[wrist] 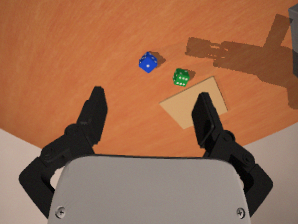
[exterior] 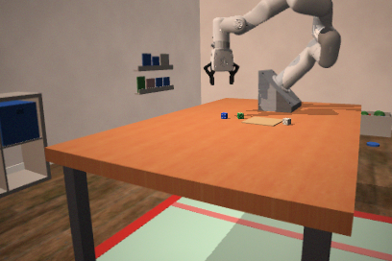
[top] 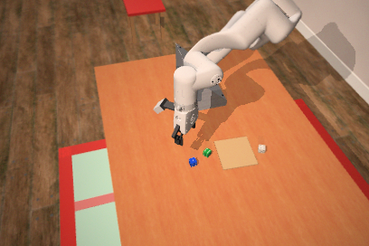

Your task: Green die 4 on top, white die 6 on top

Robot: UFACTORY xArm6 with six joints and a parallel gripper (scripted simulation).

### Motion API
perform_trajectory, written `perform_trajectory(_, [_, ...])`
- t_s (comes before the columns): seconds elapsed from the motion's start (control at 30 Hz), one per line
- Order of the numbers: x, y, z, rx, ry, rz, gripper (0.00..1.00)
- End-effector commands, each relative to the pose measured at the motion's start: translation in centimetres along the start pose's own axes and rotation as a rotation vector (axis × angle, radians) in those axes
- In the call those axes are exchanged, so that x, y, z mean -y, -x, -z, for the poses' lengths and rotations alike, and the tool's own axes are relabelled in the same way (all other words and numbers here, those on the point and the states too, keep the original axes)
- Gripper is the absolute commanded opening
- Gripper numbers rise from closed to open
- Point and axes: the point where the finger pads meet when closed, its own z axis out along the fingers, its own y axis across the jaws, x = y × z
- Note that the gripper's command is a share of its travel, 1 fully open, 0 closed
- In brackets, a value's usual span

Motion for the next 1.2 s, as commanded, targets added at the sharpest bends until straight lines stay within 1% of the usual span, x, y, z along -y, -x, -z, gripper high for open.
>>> perform_trajectory(0.0, [0.3, 0.0, 0.1, 0.000, -0.004, -0.003, 1.00])
perform_trajectory(0.3, [0.3, 0.0, 0.0, 0.000, -0.004, -0.003, 1.00])
perform_trajectory(0.4, [0.3, 0.0, -0.7, 0.000, -0.004, -0.003, 1.00])
perform_trajectory(0.47, [0.3, 0.0, -0.7, 0.000, -0.004, -0.003, 1.00])
perform_trajectory(0.57, [0.3, 0.0, -2.4, 0.000, -0.004, -0.003, 1.00])
perform_trajectory(0.8, [0.4, 0.1, -7.8, 0.000, -0.004, -0.003, 1.00])
perform_trajectory(0.9, [0.5, 0.1, -9.4, 0.000, -0.004, -0.003, 1.00])
perform_trajectory(0.97, [0.5, 0.1, -10.0, 0.000, -0.004, -0.003, 1.00])
perform_trajectory(1.17, [0.5, 0.1, -10.4, 0.000, -0.004, -0.003, 1.00])
